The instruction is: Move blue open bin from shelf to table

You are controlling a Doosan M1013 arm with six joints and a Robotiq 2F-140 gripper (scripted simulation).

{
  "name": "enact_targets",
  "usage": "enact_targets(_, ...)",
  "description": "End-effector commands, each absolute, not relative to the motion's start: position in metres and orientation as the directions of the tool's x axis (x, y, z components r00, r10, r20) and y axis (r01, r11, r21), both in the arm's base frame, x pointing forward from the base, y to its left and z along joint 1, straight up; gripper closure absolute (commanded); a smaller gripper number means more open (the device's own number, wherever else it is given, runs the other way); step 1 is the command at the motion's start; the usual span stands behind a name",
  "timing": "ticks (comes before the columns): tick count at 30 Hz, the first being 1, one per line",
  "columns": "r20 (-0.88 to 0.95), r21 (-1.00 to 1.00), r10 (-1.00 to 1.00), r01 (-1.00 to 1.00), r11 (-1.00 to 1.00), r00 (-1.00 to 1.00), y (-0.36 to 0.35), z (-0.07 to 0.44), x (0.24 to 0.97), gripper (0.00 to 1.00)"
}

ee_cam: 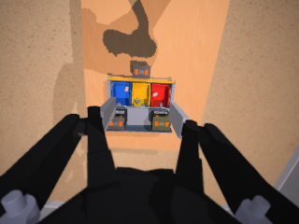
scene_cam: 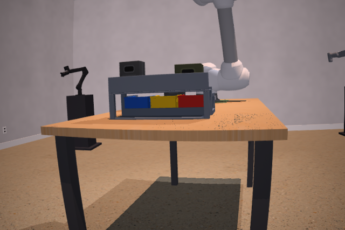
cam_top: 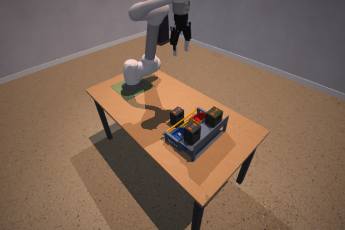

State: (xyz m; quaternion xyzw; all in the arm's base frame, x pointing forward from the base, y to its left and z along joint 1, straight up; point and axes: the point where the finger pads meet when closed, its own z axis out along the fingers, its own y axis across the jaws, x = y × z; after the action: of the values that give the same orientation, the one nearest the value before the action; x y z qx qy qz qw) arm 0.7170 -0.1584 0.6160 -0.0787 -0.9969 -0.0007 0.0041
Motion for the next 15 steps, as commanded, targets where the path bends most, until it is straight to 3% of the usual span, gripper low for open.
enact_targets(1, 0.008, 0.001, 0.157, 0.157, 0.988, -0.988, -0.1585, 0.6162, 0.7168, 0.43)
enact_targets(15, 0.008, 0.001, 0.157, 0.157, 0.988, -0.988, -0.1592, 0.6153, 0.7163, 0.43)
